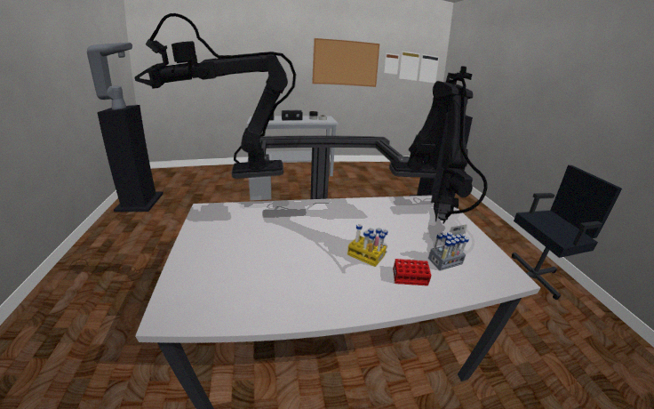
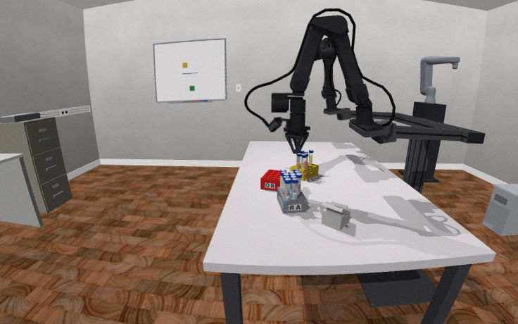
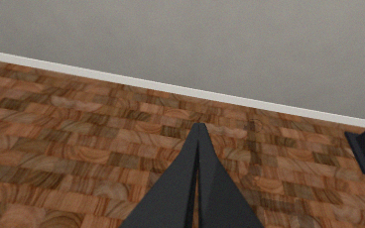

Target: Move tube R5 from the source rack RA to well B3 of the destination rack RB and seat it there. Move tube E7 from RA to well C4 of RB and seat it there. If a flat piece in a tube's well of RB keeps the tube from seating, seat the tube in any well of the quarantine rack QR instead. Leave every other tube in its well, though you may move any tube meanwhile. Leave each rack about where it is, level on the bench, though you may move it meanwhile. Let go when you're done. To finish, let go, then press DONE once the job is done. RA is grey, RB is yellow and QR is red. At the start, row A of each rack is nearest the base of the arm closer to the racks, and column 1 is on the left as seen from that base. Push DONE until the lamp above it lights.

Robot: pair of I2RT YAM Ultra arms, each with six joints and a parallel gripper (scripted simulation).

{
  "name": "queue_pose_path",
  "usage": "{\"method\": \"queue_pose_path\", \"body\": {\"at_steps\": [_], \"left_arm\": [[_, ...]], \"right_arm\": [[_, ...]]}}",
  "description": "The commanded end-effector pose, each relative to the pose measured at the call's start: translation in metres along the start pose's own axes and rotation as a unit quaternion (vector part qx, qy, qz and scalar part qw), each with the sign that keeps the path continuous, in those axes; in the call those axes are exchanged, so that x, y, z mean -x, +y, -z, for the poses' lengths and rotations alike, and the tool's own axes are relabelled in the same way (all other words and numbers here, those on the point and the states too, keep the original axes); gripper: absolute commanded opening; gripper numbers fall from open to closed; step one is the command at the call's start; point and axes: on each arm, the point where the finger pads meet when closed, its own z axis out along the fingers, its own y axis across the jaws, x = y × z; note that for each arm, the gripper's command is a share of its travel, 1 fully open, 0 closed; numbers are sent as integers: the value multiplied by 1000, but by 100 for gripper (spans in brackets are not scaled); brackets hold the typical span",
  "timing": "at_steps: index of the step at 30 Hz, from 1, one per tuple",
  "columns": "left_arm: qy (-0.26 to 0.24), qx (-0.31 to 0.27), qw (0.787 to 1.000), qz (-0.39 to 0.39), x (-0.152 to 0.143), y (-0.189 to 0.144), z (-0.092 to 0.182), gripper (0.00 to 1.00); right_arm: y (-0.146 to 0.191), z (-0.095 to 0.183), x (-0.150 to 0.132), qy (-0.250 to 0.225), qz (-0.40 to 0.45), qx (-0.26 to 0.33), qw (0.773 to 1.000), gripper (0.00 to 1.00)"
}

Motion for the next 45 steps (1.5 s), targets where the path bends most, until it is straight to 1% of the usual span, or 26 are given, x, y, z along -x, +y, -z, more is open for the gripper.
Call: {"method": "queue_pose_path", "body": {"at_steps": [1, 5, 7, 22, 24, 30, 32, 33, 34, 35, 36, 39, 41, 43, 45], "left_arm": [[-13, -6, 1000, -28, 1, 16, 4, 30], [-8, -10, 1000, -28, -11, 32, 0, 30], [-8, -10, 1000, -28, -11, 32, 0, 30], [-9, -9, 1000, -28, -49, 99, 0, 30], [-9, -9, 1000, -28, -49, 99, 0, 30], [-10, -8, 1000, -28, -64, 124, -1, 30], [-10, -8, 1000, -28, -65, 124, -1, 30], [-14, 0, 1000, -28, -62, 127, 5, 30], [-18, 3, 999, -38, -55, 124, 7, 30], [-11, -10, 999, -37, -62, 111, 3, 30], [-8, -15, 999, -37, -63, 107, 1, 30], [-8, -15, 999, -34, -63, 105, 1, 30], [-8, -15, 999, -34, -63, 105, 1, 30], [-14, -2, 1000, -26, -61, 115, 2, 30], [-14, -3, 1000, -26, -61, 113, 2, 30]], "right_arm": [[-8, 12, 25, -25, -4, -11, 1000, 0], [-8, 12, 25, -25, -4, -11, 1000, 0], [-8, 12, 25, -25, -4, -11, 1000, 0], [-8, 12, 25, -25, -4, -11, 1000, 0], [-8, 12, 25, -25, -4, -11, 1000, 0], [-8, 12, 25, -25, -4, -11, 1000, 0], [-8, 12, 25, -25, -4, -11, 1000, 0], [-8, 12, 25, -25, -4, -11, 1000, 0], [-8, 12, 25, -25, -4, -11, 1000, 0], [-8, 12, 25, -25, -4, -11, 1000, 0], [-8, 12, 25, -25, -4, -11, 1000, 0], [-8, 12, 25, -25, -4, -11, 1000, 0], [-8, 12, 25, -25, -4, -11, 1000, 0], [-8, 12, 25, -25, -4, -11, 1000, 0], [-8, 12, 25, -25, -4, -11, 1000, 0]]}}
